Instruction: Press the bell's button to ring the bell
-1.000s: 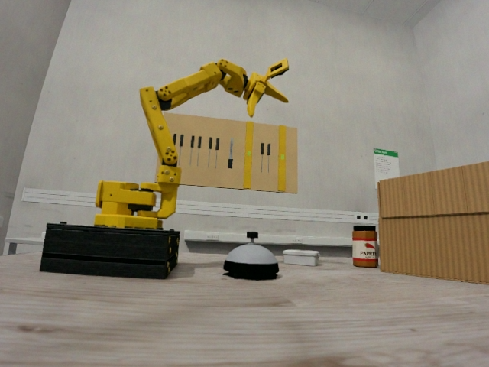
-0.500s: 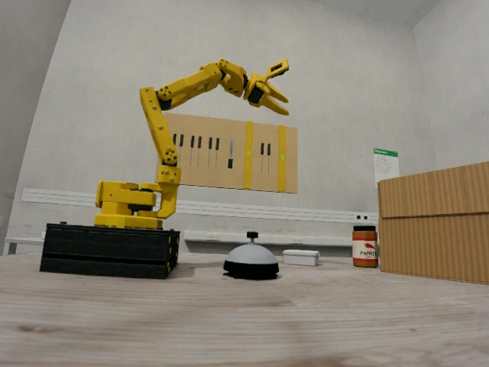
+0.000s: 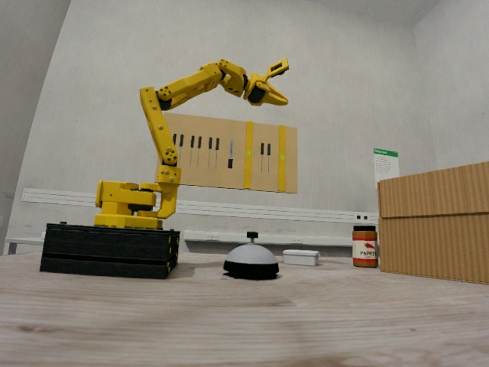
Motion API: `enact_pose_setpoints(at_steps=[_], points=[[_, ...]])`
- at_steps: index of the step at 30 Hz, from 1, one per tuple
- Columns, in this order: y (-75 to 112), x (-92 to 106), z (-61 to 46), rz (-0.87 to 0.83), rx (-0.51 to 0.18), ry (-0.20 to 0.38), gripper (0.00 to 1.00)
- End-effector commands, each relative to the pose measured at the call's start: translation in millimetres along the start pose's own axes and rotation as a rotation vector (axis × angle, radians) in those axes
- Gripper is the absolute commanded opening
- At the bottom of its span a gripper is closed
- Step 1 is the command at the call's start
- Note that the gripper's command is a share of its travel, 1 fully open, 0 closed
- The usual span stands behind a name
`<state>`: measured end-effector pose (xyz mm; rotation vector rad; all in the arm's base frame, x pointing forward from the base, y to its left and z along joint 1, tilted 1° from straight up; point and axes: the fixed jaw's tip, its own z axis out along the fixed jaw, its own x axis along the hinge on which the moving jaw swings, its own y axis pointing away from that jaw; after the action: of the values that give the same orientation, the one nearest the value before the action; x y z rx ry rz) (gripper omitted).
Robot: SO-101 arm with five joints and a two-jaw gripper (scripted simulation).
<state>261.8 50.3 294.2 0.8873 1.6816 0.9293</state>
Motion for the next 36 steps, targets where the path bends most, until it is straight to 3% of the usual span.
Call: enact_pose_setpoints(at_steps=[1,23,36], points=[[-5.5,0.1,2.4,-0.026,0.026,0.003,0.00],[-23.9,2.1,11.1,-0.185,0.109,0.025,0.00],[-46.9,4.6,19.4,-0.372,0.203,0.071,0.00]])
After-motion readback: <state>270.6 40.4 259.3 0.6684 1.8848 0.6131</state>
